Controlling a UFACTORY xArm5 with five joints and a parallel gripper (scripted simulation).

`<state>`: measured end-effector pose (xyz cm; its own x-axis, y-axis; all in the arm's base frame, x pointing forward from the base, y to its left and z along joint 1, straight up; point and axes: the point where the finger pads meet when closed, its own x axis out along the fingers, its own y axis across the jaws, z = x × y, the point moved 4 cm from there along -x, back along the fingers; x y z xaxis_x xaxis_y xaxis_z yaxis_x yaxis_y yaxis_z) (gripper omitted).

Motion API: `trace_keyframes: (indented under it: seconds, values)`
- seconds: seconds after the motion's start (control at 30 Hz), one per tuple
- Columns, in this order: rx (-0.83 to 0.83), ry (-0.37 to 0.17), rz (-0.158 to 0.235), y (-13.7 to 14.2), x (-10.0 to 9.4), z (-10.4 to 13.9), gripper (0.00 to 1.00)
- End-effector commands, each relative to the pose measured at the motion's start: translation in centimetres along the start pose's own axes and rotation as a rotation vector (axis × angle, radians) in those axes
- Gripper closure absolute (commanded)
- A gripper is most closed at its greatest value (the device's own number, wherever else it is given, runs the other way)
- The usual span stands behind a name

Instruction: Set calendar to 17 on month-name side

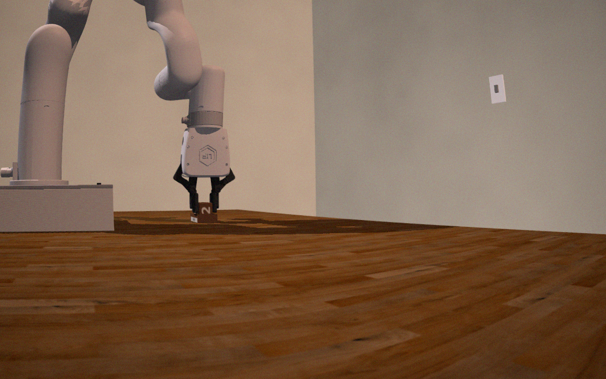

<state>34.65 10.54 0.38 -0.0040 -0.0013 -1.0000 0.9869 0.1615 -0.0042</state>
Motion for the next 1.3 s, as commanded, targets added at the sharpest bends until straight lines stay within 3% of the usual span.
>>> trace_keyframes:
  seconds: [0.0,0.2,0.7,0.87,1.17,1.27]
  values:
    - [0.0,0.0,0.003,0.1,-0.1,0.0,0.61]
    - [0.0,0.0,0.003,0.1,-0.1,0.0,0.53]
    - [0.0,0.0,0.003,0.1,-0.4,0.0,0.53]
    - [0.0,0.0,0.003,0.1,-1.9,0.0,0.53]
    - [0.0,0.0,0.003,0.1,-6.6,-0.1,0.53]
    - [0.0,0.0,0.003,0.1,-7.1,-0.1,0.53]
